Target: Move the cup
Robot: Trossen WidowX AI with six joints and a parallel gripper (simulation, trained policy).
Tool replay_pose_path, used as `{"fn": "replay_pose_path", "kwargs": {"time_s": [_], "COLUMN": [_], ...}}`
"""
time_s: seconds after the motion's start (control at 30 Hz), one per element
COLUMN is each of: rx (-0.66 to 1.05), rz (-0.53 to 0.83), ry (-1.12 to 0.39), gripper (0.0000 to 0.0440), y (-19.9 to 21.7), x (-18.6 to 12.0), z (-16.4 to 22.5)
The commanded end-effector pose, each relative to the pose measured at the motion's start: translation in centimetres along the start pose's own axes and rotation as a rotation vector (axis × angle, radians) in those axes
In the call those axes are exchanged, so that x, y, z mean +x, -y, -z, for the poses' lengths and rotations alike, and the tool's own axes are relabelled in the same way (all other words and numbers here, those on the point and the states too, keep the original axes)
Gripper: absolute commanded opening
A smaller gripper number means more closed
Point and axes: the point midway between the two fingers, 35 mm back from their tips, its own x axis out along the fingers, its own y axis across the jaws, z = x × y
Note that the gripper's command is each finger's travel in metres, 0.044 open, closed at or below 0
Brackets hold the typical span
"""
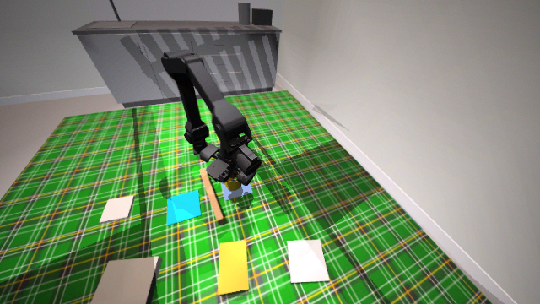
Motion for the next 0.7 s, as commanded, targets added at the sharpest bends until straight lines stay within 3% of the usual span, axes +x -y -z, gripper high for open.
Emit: {"fn": "replay_pose_path", "kwargs": {"time_s": [0.0,0.67], "rx": [0.0,0.176], "rz": [0.004,-0.124], "ry": [0.0,0.014], "gripper": [0.0026,0.0022], "y": [0.4,2.0], "x": [-0.1,-5.7], "z": [-0.1,-2.3]}}
